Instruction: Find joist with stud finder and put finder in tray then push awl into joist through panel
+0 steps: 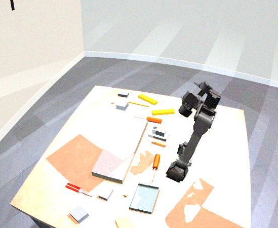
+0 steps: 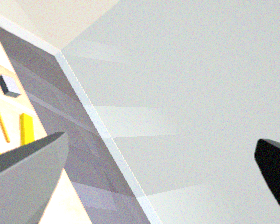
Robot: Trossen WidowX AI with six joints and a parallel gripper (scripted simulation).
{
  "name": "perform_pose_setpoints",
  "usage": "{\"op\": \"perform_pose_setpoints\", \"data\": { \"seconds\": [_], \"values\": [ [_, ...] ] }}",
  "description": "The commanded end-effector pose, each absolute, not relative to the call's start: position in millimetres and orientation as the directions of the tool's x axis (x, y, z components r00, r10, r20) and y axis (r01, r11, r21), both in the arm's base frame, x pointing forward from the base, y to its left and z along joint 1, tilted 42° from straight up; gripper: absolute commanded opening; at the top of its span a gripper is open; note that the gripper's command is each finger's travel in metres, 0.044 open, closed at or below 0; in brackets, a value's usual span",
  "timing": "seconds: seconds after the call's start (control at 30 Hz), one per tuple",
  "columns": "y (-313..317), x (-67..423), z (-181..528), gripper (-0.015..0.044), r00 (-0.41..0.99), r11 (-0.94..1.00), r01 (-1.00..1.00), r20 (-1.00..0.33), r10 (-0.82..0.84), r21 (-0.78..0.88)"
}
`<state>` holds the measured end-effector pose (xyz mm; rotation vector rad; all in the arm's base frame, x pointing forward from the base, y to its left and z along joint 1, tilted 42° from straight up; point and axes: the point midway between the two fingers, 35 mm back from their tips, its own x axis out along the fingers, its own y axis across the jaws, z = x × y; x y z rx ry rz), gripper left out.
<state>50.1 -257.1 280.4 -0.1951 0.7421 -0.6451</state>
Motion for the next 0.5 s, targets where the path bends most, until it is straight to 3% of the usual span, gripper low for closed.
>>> {"op": "perform_pose_setpoints", "data": {
  "seconds": [0.0,0.23,0.47],
  "values": [
    [-282.0,80.6,221.2,0.0440,0.619,0.897,0.403,-0.669,-0.412,-0.180],
    [-286.0,133.3,136.7,0.0440,0.636,0.955,0.283,-0.763,-0.114,0.093],
    [-257.8,177.9,51.8,0.0440,0.559,0.928,0.182,-0.810,0.176,0.326]
  ]
}}
